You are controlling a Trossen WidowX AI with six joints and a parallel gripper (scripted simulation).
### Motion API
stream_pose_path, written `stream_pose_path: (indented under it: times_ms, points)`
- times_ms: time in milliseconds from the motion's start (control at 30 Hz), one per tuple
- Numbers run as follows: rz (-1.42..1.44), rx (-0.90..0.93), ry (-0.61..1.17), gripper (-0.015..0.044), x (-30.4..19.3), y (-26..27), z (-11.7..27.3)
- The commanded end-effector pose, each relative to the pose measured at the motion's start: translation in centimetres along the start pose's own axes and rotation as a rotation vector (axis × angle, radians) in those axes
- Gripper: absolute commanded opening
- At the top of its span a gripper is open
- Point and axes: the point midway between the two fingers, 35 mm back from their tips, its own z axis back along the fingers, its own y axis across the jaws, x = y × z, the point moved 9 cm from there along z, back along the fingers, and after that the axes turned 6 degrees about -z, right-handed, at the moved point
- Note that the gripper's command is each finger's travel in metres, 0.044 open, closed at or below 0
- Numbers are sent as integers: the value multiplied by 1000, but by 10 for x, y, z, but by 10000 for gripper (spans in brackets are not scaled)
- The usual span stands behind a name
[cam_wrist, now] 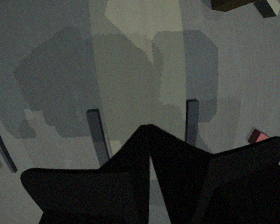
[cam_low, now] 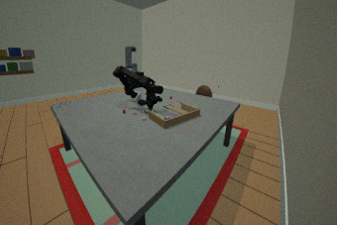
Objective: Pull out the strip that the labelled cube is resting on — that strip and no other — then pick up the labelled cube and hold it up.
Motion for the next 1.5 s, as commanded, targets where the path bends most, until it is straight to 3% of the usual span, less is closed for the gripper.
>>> stream_pose_path:
  times_ms: [0, 1467]
  points:
    - [3, -4, -2, 0, 0, 0, -1]
    - [3, -4, -2, 0, 2, 1, -4]
